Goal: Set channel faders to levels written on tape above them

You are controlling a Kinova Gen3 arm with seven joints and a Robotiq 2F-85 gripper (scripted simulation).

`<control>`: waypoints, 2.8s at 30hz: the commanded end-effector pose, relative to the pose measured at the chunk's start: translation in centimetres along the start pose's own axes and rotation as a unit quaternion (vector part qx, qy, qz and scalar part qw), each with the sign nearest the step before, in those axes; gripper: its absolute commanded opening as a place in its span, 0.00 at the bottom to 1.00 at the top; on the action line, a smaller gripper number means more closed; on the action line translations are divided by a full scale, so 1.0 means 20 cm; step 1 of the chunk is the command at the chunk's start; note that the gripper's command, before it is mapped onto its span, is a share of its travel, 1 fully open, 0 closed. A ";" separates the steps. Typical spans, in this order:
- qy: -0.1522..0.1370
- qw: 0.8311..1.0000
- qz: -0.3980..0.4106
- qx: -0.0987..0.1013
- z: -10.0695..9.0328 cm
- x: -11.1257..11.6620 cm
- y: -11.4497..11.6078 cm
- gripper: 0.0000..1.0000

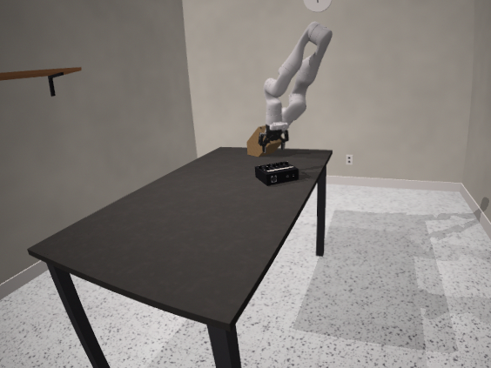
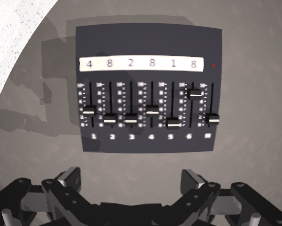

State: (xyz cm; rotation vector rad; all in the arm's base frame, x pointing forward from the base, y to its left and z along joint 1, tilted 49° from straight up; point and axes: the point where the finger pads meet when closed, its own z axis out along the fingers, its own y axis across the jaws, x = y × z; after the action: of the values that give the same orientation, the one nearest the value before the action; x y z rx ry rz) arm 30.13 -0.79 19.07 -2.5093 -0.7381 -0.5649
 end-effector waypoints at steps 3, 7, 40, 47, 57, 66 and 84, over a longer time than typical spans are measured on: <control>0.000 1.000 0.000 0.000 0.00 0.00 0.00 1.00; 0.000 1.000 0.000 0.000 0.00 0.00 0.00 1.00; 0.000 1.000 0.000 0.000 0.00 0.00 0.00 1.00; 0.000 1.000 0.000 0.000 0.00 0.00 0.00 1.00; 0.001 1.000 -0.007 0.000 0.00 0.00 0.00 1.00; 0.003 0.999 -0.044 0.002 -0.01 0.00 0.00 1.00; 0.019 0.977 -0.212 0.005 -0.03 0.02 0.00 1.00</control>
State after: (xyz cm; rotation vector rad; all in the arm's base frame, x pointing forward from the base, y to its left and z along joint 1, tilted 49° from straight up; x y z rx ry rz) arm 30.31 -0.68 19.70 -2.3388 -1.2525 -0.7261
